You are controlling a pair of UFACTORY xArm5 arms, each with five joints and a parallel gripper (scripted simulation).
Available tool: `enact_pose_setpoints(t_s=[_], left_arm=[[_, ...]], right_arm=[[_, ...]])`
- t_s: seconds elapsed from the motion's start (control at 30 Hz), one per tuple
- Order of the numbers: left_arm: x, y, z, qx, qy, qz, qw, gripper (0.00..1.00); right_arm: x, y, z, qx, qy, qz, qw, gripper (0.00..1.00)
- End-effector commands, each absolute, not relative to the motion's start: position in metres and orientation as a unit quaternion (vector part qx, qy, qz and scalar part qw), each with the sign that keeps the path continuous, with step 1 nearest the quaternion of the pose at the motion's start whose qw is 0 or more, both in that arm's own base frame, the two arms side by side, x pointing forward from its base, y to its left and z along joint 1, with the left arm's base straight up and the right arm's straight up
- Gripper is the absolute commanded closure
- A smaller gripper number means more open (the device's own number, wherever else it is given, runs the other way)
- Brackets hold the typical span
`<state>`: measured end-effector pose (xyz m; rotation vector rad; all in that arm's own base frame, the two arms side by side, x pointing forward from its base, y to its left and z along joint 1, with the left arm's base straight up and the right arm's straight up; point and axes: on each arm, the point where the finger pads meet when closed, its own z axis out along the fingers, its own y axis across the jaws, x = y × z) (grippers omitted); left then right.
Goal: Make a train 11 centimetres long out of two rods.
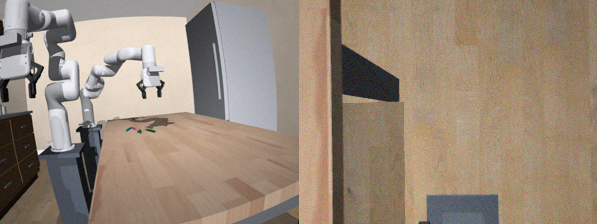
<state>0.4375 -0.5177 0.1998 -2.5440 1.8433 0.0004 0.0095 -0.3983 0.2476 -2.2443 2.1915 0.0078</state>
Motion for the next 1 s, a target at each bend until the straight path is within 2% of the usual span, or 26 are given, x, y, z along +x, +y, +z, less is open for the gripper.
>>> enact_pose_setpoints(t_s=[0.0, 0.97], left_arm=[[0.4382, -0.5185, 0.2031, -0.81, 0.587, -0.003, -0.001, 0.0], [0.4382, -0.5185, 0.2031, -0.81, 0.587, -0.003, -0.001, 0.0]], right_arm=[[0.0095, -0.3999, 0.25, -0.715, 0.699, 0.0, 0.0, 0.0], [0.0095, -0.3999, 0.25, -0.715, 0.699, 0.0, 0.0, 0.0]])
